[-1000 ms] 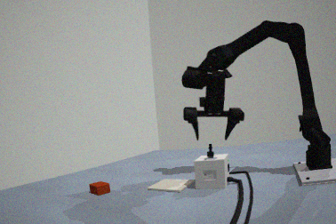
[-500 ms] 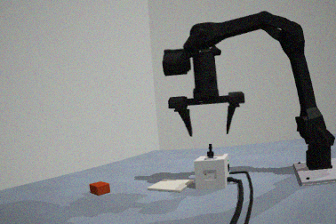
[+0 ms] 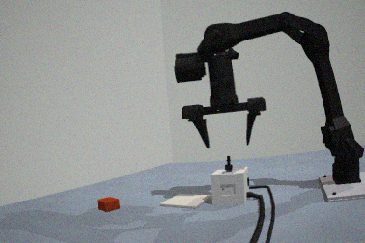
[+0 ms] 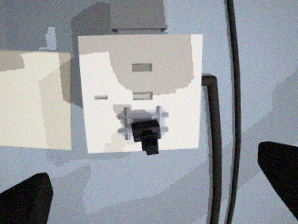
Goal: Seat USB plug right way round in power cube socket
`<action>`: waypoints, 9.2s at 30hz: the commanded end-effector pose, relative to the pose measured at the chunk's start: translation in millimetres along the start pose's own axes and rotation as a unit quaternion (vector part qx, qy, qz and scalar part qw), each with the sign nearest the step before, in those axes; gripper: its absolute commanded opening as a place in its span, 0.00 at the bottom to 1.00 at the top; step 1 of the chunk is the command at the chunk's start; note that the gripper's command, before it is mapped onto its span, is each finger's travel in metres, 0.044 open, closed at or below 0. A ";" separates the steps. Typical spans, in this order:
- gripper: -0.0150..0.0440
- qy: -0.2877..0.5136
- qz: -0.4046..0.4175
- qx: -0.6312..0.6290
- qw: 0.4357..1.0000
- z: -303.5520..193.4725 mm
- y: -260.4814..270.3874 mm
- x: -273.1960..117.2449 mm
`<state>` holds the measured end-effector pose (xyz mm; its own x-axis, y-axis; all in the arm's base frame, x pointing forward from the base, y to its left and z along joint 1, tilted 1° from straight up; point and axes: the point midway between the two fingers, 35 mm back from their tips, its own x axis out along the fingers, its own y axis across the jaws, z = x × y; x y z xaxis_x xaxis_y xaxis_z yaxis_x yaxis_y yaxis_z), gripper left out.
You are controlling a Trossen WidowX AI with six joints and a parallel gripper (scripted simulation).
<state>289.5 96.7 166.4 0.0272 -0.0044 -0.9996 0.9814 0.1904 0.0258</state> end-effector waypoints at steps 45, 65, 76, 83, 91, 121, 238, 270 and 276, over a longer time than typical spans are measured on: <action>0.42 0.000 -0.001 0.000 1.000 -0.8 0.5 26.6; 0.25 0.000 -0.001 0.000 1.000 -0.8 0.5 26.6; 0.25 0.000 -0.001 0.000 1.000 -0.7 0.4 21.2; 0.25 0.000 -0.001 0.000 1.000 -0.7 0.4 16.6; 0.25 0.000 -0.001 0.000 1.000 -0.6 0.4 11.2; 0.25 0.000 -0.002 -0.040 0.999 -0.4 0.0 -1.0; 0.25 0.002 0.000 -1.000 0.003 -0.4 -0.1 -0.6; 0.25 0.002 0.000 -1.000 0.010 0.0 0.5 1.3; 0.25 0.002 0.000 -1.000 0.012 0.1 0.6 2.1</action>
<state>289.7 96.8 165.5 0.0231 -0.0054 -0.9997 -0.9847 -0.1727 -0.0218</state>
